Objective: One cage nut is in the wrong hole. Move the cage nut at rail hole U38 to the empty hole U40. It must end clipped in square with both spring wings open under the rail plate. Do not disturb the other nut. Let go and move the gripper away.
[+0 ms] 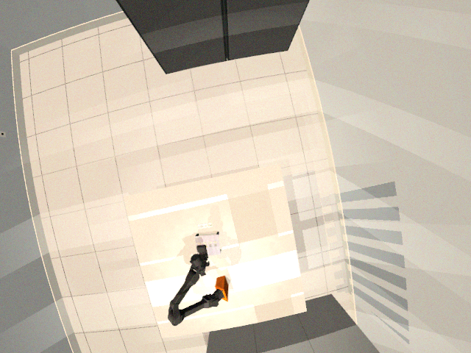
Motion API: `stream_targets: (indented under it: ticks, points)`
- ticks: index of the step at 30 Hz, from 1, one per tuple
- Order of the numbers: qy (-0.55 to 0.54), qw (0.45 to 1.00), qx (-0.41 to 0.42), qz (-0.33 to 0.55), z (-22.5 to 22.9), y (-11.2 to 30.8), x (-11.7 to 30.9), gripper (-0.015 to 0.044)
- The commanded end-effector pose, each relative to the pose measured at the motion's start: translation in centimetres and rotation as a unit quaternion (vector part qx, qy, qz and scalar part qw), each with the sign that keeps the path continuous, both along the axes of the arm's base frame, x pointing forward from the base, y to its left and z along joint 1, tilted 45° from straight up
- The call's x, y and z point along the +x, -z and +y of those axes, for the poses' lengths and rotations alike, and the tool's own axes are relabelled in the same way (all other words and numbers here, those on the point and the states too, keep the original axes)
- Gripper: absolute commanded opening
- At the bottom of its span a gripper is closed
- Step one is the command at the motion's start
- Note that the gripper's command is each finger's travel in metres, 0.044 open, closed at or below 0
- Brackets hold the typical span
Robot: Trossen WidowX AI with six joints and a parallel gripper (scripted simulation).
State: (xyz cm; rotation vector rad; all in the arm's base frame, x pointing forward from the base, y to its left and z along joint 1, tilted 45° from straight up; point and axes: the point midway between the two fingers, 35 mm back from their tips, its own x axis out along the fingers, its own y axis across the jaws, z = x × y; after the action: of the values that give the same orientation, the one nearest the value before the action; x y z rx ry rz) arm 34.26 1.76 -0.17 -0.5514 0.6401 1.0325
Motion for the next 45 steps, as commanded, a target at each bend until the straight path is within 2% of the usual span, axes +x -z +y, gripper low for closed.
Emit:
stream_targets:
  ticks: [1, 45]
  points:
    - [0.003, 1.000, -0.003, 0.000, -0.05, 0.08, -0.06, 0.0030]
    - [0.023, 0.999, -0.009, -0.019, 0.03, 0.08, -0.27, 0.0030]
